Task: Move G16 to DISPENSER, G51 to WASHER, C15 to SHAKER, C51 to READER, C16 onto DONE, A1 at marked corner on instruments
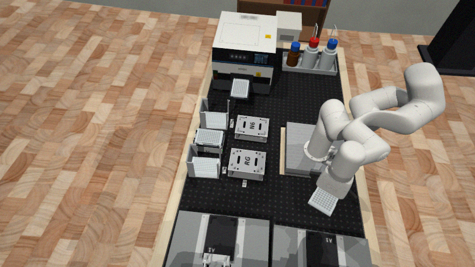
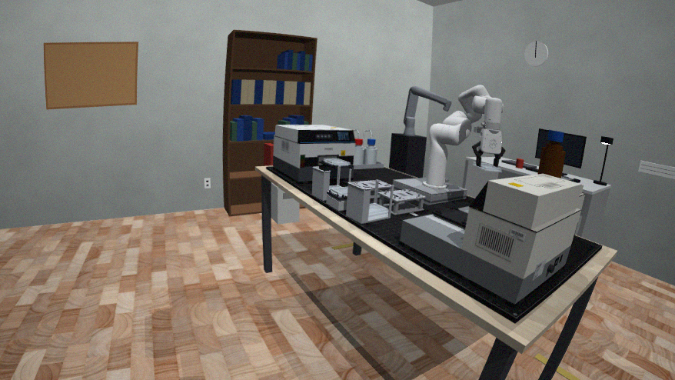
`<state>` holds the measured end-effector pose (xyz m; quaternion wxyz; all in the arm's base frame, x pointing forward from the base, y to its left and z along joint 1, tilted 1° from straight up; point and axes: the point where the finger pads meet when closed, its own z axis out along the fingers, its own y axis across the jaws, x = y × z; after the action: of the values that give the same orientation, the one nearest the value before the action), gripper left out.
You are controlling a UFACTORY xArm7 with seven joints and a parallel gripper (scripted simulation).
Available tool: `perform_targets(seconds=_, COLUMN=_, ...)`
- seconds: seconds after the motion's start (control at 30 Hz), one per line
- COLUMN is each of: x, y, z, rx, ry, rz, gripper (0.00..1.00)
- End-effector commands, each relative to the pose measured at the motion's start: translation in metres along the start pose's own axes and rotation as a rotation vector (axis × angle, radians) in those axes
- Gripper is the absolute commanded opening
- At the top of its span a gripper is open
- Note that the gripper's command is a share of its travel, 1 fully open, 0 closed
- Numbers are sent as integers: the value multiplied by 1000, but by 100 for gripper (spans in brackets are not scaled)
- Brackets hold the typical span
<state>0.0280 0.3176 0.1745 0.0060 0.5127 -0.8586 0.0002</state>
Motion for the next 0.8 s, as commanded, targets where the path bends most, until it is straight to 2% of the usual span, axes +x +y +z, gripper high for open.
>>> perform_targets(seconds=0.0, x=-12, y=9, z=-1, rx=-1, ry=-3, rz=-45, gripper=0)
perform_targets(seconds=0.77, x=-71, y=42, z=-2, rx=-1, ry=-4, rz=-248, gripper=0)
